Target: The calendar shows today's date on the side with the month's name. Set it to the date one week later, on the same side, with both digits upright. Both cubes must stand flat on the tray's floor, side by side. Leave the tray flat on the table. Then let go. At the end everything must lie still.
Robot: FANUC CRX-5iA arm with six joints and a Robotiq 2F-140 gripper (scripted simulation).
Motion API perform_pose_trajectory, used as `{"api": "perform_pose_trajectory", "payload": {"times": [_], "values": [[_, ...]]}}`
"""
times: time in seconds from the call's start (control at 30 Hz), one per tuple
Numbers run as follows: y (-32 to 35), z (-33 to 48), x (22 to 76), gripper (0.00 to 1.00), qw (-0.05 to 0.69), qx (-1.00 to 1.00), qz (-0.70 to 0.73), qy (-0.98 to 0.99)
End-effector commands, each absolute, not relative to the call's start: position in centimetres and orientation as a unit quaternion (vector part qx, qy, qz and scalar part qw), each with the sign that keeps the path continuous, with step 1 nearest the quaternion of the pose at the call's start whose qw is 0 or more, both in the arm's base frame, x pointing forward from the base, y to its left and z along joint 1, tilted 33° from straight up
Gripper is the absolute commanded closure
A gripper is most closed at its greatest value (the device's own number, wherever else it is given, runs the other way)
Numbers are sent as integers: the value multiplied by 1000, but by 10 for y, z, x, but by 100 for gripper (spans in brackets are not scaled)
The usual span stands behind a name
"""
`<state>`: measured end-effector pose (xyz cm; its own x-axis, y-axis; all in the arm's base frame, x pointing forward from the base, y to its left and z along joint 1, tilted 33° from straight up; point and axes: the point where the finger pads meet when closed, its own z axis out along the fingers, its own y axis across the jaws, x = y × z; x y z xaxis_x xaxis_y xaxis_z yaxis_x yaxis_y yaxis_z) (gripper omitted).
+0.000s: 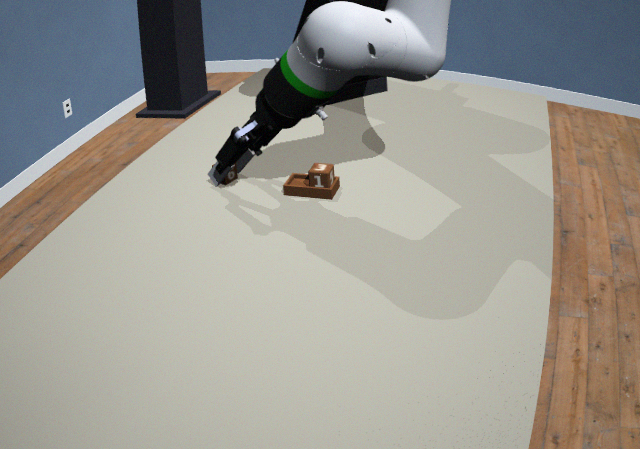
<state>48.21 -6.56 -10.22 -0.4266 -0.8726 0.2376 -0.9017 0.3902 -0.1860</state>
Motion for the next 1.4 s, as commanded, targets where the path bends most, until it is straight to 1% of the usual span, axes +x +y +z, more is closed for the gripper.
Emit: {"api": "perform_pose_trajectory", "payload": {"times": [0.0, 0.37, 0.4, 1.37], "values": [[-66, -102, 482, 71, 50, 533, 144, -832], [-66, -102, 482, 71, 50, 533, 144, -832], [-66, -102, 482, 83, 50, 533, 144, -832], [-66, -102, 482, 83, 50, 533, 144, -832]]}}
